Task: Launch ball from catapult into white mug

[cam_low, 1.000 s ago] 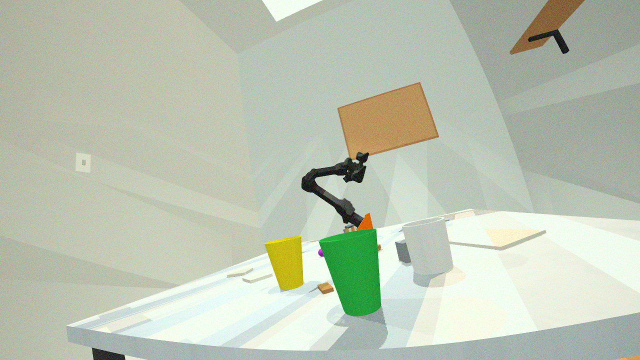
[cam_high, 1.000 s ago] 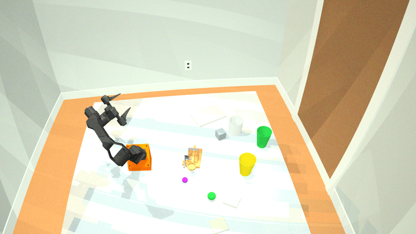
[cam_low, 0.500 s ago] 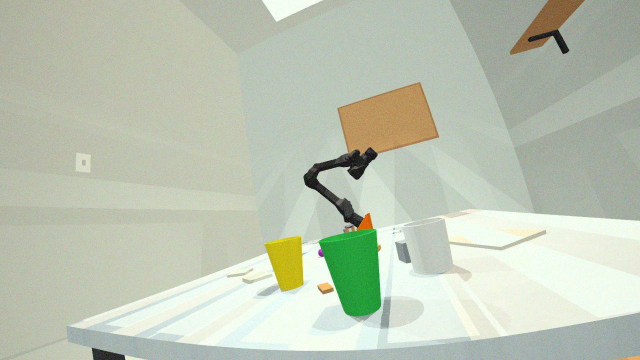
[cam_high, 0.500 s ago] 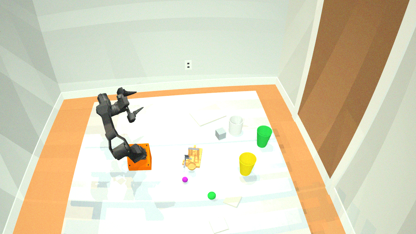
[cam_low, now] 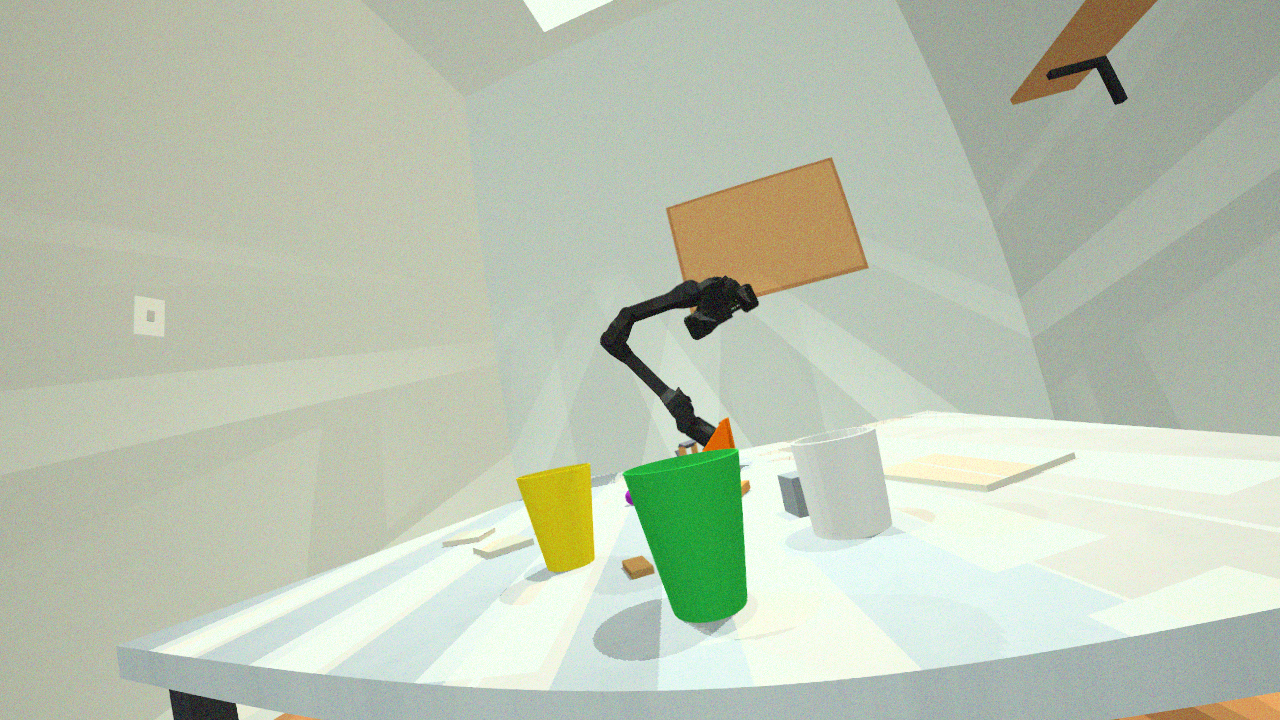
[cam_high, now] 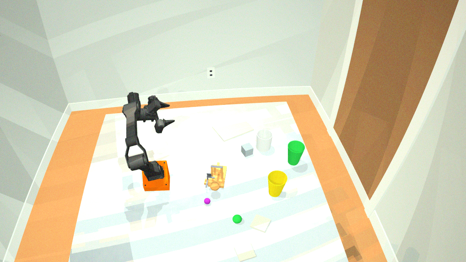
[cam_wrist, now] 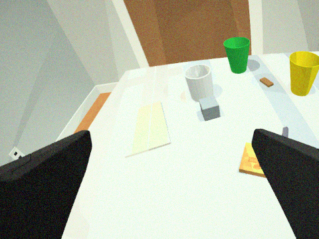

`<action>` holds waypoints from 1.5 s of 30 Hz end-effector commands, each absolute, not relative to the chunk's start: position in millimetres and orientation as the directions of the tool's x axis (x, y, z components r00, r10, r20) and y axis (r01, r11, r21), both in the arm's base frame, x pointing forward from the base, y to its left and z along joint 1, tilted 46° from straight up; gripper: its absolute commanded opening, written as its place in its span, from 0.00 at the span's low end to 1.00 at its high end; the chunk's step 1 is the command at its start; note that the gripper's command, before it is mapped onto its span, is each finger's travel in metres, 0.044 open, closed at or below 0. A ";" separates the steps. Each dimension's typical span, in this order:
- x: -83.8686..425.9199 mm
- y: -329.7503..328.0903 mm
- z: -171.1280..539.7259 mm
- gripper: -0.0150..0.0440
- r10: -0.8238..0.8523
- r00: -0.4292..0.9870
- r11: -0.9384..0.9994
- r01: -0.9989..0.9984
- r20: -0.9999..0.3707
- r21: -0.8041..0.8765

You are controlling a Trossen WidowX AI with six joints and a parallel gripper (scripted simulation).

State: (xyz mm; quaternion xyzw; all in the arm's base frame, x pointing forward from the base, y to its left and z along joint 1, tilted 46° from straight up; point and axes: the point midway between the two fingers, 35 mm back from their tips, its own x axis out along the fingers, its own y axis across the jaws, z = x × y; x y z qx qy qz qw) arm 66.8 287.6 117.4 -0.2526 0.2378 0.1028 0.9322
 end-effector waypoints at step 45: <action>257.9 194.7 59.8 1.00 -0.598 0.445 0.344 -0.609 -0.667 -0.715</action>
